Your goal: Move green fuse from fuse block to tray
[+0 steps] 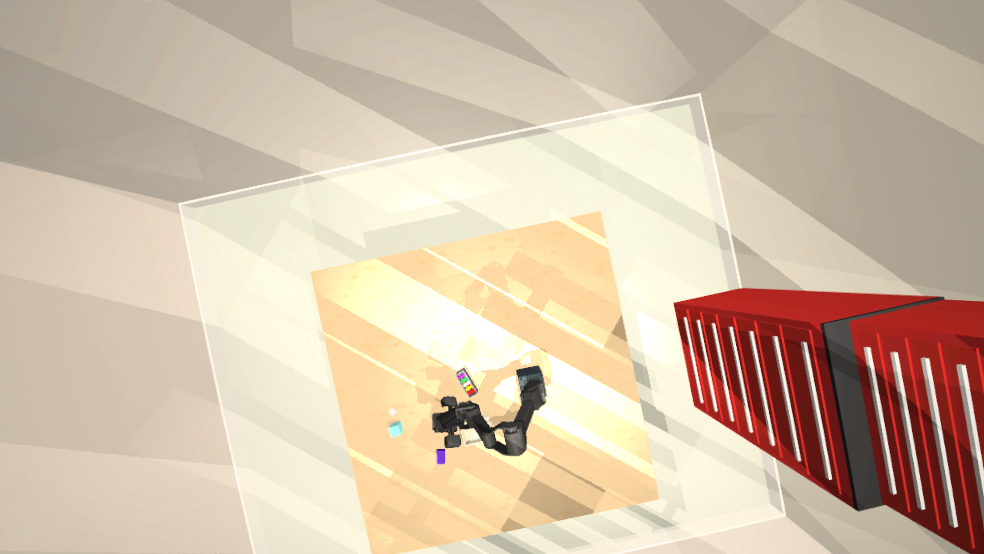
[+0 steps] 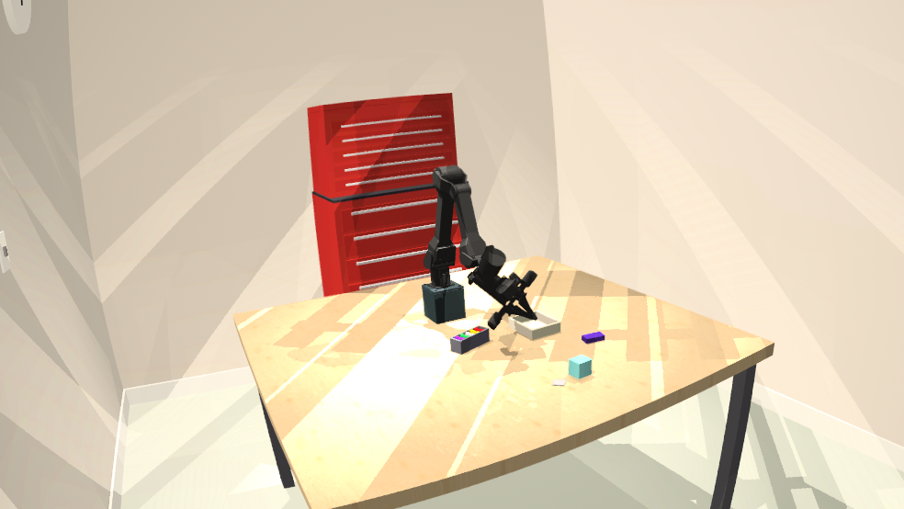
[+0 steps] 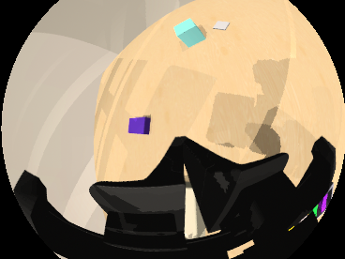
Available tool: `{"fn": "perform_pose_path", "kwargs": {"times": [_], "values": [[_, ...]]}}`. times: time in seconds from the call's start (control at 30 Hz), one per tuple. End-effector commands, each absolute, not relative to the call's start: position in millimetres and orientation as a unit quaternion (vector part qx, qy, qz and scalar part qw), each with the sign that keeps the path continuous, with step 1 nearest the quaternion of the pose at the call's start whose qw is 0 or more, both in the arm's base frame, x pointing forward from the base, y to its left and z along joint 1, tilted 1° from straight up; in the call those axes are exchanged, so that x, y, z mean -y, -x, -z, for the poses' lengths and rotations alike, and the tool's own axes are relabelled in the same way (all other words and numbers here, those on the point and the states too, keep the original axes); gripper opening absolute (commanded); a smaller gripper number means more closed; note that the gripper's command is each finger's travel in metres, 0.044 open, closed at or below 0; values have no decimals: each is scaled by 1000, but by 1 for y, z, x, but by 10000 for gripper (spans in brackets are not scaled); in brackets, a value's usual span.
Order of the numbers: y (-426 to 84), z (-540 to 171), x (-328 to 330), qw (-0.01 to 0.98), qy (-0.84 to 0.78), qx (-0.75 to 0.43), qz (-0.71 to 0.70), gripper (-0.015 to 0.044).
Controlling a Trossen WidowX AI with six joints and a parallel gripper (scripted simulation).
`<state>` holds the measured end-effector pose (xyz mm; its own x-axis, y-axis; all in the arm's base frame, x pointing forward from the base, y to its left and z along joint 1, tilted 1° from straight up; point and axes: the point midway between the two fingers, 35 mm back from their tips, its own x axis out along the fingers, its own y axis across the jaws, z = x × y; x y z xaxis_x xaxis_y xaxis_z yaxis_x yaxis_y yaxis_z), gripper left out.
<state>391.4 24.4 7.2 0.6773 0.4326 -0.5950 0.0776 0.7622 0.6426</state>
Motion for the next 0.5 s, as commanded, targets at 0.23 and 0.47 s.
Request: {"fn": "perform_pose_path", "kwargs": {"times": [0.23,0.47], "values": [[-391,-19,-24,855,-329,-388,-104,0],[-359,7,39,850,-153,-504,-29,73]]}}
